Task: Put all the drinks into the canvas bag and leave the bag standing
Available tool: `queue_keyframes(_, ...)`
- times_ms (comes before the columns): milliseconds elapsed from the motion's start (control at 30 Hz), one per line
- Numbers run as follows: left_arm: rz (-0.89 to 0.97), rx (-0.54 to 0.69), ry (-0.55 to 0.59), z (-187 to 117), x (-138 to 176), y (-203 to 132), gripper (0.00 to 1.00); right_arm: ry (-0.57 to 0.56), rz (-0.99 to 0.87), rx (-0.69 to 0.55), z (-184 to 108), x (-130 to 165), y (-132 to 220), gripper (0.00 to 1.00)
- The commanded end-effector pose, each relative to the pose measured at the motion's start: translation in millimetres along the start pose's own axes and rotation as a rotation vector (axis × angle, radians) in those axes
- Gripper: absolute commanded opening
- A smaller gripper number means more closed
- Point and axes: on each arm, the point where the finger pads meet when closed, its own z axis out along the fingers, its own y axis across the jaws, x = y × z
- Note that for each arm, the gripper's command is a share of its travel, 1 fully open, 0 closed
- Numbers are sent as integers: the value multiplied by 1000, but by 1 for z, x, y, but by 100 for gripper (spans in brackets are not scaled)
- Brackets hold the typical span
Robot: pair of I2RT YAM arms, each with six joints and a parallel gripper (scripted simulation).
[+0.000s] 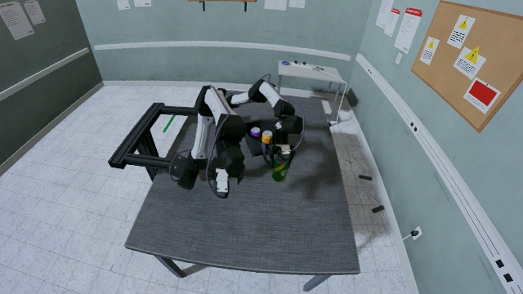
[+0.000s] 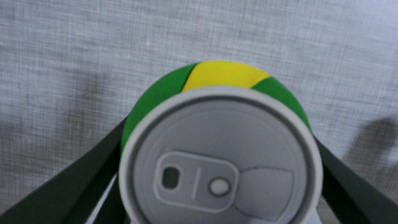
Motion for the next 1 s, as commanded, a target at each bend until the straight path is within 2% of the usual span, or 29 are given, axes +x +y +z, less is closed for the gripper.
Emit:
queue_keyframes(0, -23, -62, -199, -53, -61, 11, 70, -2, -12, -12, -4, 3, 2, 86)
queue_keyframes(33, -16, -62, -199, -52, -60, 10, 70, -2, -12, -12, -4, 3, 2, 86)
queue_keyframes(67, 2, -34, -152, -36, -45, -4, 70, -2, -12, -12, -4, 3, 2, 86)
queue_keyframes(167, 17, -30, -144, -33, -41, -6, 70, -2, -12, -12, -4, 3, 2, 86)
queue_keyframes(300, 11, -45, -167, -47, -48, 4, 70, -2, -12, -12, -4, 3, 2, 86)
queue_keyframes(500, 9, -50, -174, -48, -51, 7, 70, -2, -12, -12, -4, 3, 2, 86)
queue_keyframes(533, 17, -29, -138, -23, -42, -4, 70, -2, -12, -12, -4, 3, 2, 86)
queue_keyframes(567, 21, -24, -133, -16, -41, -8, 70, -2, -12, -12, -4, 3, 2, 86)
queue_keyframes(600, 20, -27, -138, -17, -42, -7, 70, -2, -12, -12, -4, 3, 2, 86)
queue_keyframes(667, 7, -56, -184, -45, -51, 8, 70, -2, -12, -12, -4, 3, 2, 86)
queue_keyframes(800, 20, -28, -139, -26, -35, -6, 70, -2, -12, -12, -4, 3, 2, 86)
queue_keyframes(967, 12, -46, -167, -41, -44, 6, 70, -2, -12, -12, -4, 3, 2, 86)
